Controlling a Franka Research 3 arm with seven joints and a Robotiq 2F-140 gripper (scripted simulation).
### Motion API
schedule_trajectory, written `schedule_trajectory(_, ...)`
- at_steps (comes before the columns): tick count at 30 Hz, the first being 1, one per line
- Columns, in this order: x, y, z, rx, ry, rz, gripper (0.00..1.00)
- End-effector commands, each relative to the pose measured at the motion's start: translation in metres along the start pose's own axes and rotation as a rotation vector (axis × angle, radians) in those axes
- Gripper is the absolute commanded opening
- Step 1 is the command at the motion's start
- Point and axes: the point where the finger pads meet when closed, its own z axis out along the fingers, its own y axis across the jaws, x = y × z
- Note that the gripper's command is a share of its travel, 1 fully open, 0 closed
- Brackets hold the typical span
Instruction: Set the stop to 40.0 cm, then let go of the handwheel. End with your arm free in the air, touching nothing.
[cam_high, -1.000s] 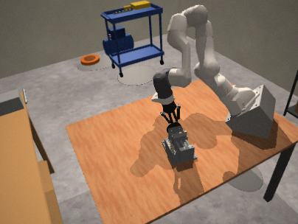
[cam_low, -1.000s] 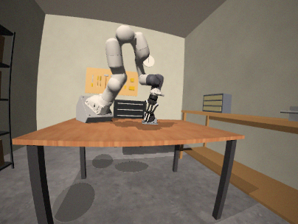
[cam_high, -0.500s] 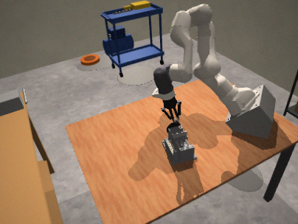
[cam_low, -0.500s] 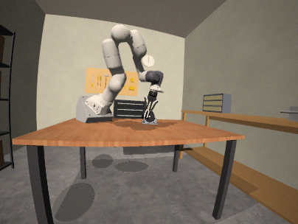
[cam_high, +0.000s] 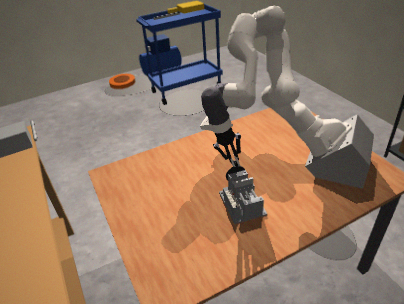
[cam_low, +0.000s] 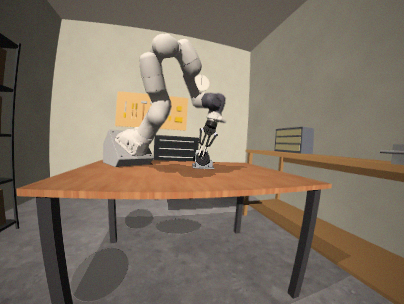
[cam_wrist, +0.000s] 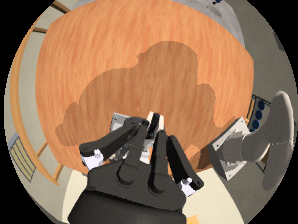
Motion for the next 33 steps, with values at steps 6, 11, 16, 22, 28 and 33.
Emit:
schedule_trajectory(6,0.0,-0.019,-0.005,0.009,-0.002,-0.004,0.04)
schedule_trajectory(11,0.0,-0.03,-0.002,0.009,-0.002,-0.004,0.04)
schedule_trajectory(16,0.0,-0.039,0.003,0.009,-0.002,-0.004,0.04)
schedule_trajectory(22,0.0,-0.045,0.01,0.009,-0.002,-0.004,0.04)
schedule_trajectory(28,0.0,-0.051,0.026,0.009,-0.002,-0.004,0.04)
schedule_trajectory(33,0.0,-0.049,0.043,0.009,-0.002,-0.004,0.04)
